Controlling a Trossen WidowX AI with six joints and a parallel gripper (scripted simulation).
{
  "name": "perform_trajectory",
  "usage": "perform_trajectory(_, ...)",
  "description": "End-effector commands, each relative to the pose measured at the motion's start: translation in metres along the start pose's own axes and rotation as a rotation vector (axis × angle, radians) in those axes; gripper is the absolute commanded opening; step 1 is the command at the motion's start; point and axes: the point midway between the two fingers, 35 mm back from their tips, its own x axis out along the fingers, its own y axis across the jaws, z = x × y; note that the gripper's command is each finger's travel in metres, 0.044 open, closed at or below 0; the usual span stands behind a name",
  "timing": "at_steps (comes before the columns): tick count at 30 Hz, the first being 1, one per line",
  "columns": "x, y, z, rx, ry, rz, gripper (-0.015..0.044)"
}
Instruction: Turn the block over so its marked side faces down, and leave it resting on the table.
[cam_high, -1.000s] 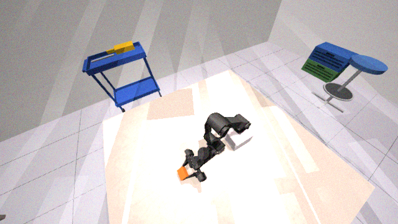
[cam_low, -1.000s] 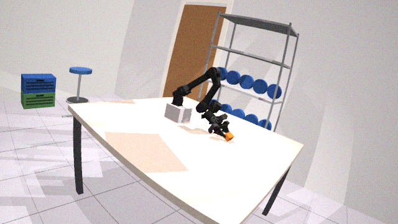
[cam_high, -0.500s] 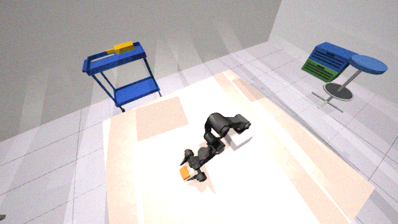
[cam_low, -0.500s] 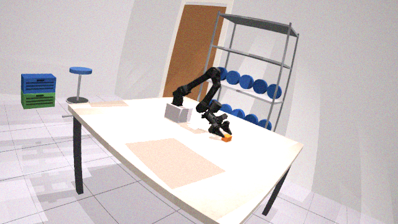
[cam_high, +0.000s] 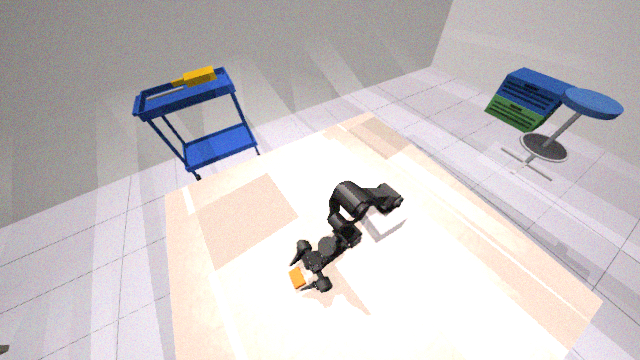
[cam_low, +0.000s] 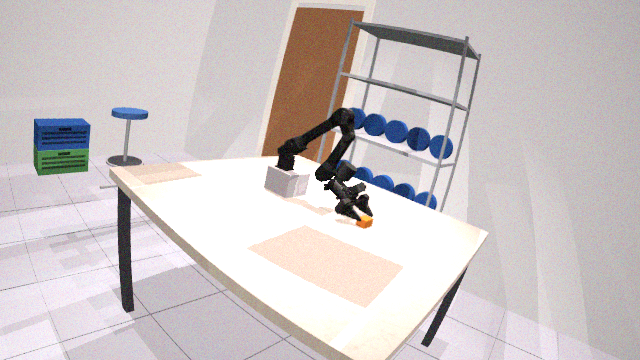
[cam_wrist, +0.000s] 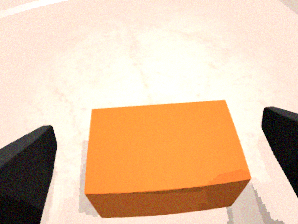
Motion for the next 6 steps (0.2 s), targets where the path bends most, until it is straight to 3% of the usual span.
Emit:
perform_trajectory(1, -0.0003, -0.0004, 0.0001, -0.005, -0.001, -0.003, 0.0440)
perform_trajectory(6, -0.0003, -0.0004, 0.0001, -0.005, -0.001, -0.003, 0.0440)
